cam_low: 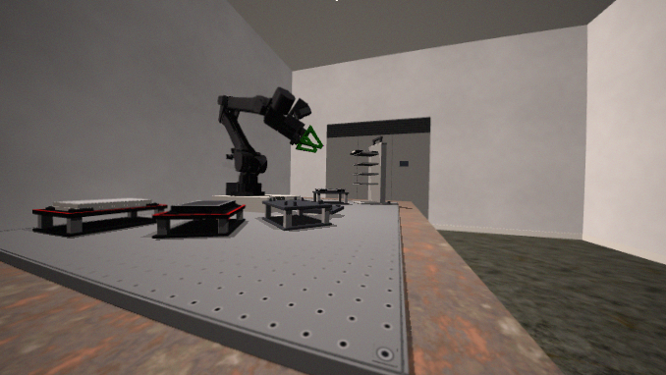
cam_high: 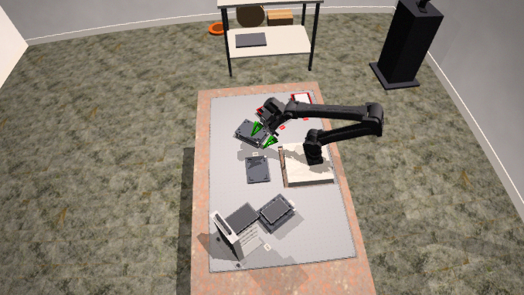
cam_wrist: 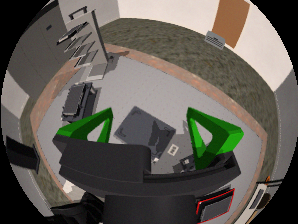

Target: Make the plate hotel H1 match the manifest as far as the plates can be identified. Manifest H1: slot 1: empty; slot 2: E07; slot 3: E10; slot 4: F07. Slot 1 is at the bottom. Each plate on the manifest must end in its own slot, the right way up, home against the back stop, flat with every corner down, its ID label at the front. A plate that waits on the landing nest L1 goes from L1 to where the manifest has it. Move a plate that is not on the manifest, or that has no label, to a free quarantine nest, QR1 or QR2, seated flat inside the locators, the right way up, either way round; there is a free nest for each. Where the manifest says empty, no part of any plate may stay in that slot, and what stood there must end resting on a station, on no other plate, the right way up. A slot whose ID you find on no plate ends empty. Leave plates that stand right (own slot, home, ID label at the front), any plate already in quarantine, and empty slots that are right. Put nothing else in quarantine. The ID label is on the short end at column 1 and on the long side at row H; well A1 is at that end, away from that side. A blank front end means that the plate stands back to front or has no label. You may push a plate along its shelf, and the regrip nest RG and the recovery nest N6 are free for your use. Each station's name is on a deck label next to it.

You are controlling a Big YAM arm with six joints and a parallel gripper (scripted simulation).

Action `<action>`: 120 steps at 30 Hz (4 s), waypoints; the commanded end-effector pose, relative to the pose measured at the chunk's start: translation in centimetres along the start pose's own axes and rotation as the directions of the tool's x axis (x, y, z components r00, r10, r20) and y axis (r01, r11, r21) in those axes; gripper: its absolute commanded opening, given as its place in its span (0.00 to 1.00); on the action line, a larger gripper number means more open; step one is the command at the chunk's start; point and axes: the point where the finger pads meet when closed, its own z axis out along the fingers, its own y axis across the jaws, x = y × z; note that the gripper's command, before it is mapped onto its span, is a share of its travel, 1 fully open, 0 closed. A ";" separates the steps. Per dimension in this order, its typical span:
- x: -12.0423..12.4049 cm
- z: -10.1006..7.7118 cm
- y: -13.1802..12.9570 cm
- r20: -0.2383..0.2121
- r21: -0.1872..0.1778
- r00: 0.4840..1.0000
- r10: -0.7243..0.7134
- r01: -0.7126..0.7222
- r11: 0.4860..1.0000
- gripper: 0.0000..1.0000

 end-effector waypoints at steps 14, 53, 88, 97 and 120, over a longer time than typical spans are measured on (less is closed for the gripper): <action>-2.2 -0.5 -0.8 0.029 0.019 0.998 -0.050 0.049 0.999 1.00; -5.6 3.2 5.9 0.039 0.005 0.999 -0.032 0.031 0.999 1.00; -9.8 6.9 15.3 0.069 -0.005 0.998 -0.014 0.014 1.000 1.00; -11.9 7.2 17.7 0.098 -0.009 0.995 -0.008 0.009 1.000 1.00; -12.1 8.0 25.2 0.092 -0.024 0.996 0.018 -0.016 1.000 1.00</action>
